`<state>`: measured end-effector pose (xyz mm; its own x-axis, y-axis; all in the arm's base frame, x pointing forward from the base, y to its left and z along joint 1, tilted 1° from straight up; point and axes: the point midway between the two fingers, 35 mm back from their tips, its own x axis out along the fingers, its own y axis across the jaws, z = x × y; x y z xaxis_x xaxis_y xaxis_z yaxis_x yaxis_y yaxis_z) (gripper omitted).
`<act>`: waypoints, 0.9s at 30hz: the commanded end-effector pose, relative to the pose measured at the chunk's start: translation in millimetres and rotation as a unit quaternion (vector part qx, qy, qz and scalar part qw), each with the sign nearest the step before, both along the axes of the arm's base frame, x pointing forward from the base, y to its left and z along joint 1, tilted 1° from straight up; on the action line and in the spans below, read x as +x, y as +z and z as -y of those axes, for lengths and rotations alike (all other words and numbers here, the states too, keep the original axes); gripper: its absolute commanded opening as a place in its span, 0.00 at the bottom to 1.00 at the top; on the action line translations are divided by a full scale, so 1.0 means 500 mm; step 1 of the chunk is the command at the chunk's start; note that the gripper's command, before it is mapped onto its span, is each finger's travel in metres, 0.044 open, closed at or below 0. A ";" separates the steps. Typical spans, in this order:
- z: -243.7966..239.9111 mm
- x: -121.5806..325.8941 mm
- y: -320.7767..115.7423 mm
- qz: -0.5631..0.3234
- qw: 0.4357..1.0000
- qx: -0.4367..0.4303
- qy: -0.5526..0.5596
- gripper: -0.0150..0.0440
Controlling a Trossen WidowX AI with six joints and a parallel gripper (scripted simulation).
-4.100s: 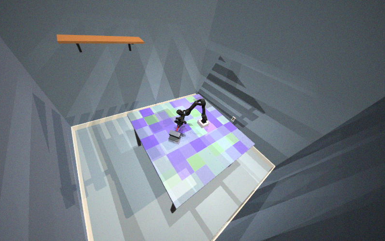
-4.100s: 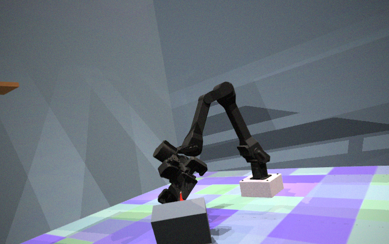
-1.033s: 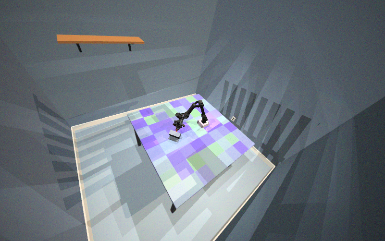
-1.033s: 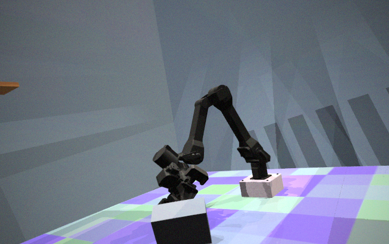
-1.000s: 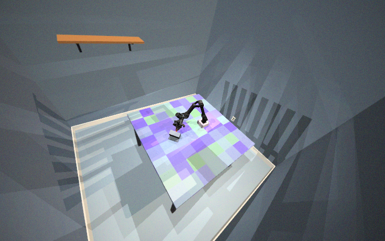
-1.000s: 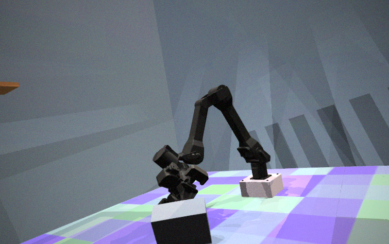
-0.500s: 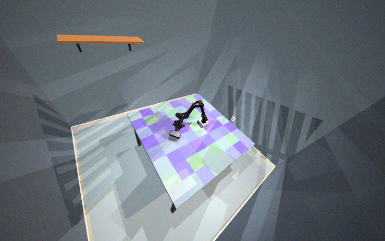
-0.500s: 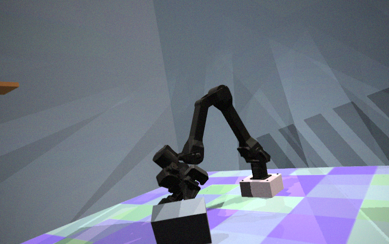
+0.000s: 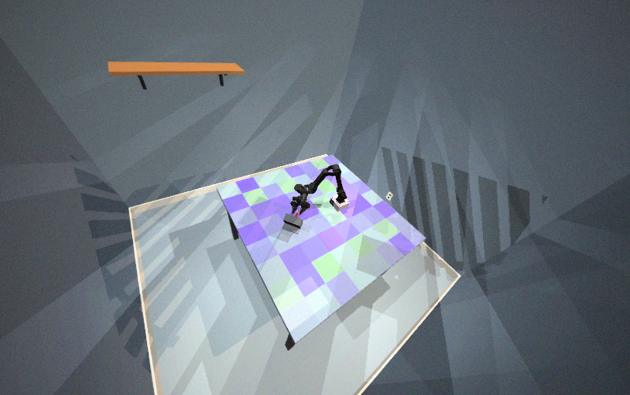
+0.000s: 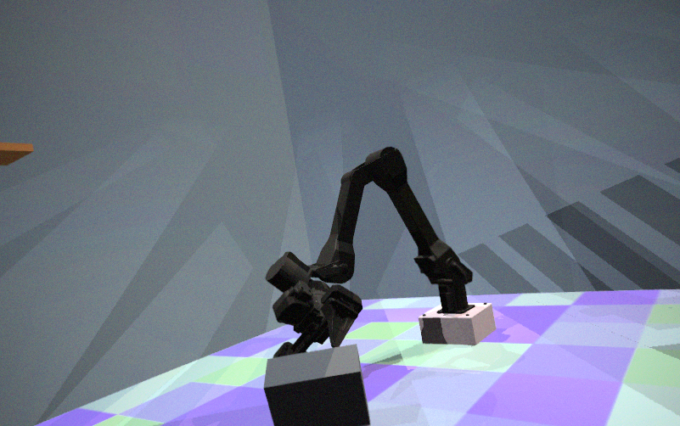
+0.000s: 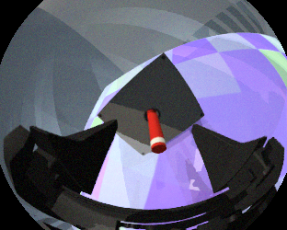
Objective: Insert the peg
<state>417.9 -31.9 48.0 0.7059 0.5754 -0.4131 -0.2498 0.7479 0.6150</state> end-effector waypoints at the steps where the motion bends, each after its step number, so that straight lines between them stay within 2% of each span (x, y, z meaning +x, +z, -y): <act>1: 0.010 -0.010 0.009 0.003 1.000 -0.003 0.002 1.00; 27: 0.072 -0.074 0.039 0.000 1.000 -0.004 0.001 1.00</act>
